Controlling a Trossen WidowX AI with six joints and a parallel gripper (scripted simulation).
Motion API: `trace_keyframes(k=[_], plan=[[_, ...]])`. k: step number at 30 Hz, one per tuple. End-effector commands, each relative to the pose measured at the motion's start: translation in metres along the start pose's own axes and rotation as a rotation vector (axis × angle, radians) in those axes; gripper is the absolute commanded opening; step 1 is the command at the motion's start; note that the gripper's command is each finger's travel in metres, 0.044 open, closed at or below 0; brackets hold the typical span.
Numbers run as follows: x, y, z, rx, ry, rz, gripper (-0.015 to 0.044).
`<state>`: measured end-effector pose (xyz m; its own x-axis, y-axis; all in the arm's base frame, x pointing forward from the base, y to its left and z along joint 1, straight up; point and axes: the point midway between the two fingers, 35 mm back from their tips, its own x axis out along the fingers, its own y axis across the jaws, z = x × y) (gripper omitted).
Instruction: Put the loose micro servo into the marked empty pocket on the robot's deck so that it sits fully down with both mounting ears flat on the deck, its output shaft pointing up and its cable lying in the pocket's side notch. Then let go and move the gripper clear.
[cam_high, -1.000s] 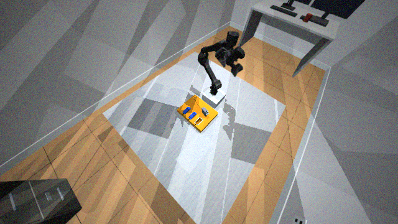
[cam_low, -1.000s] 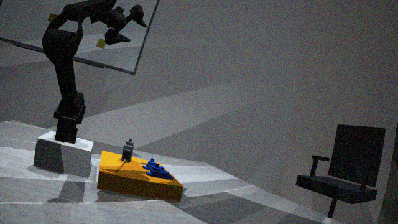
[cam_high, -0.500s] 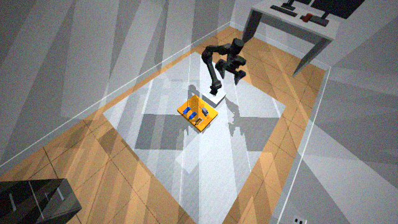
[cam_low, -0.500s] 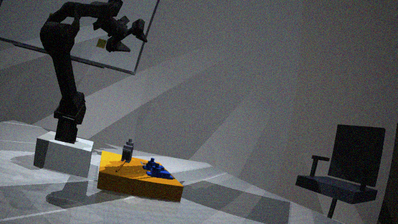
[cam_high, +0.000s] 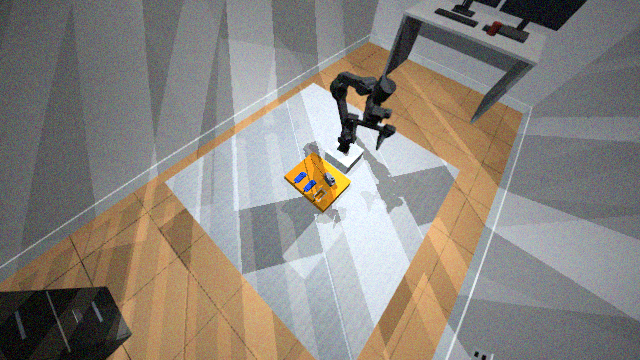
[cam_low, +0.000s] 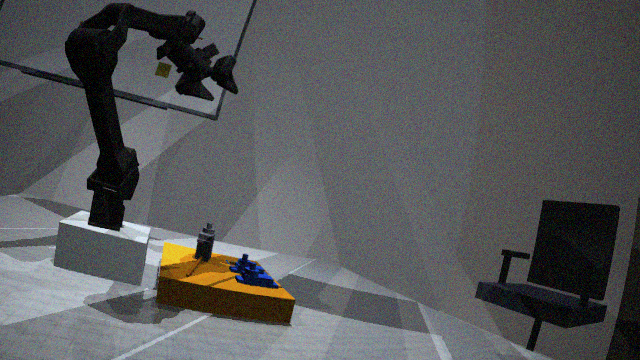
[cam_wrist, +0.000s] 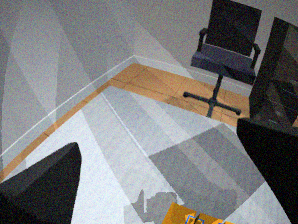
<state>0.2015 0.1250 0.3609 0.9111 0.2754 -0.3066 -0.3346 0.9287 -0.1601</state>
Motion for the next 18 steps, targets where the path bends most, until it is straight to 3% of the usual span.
trace_keyframes(k=[1,18], plan=[[0.011,0.002,-0.01,0.069,0.051,-0.007,0.044],[0.05,-0.004,-0.055,0.418,0.262,-0.108,0.044]])
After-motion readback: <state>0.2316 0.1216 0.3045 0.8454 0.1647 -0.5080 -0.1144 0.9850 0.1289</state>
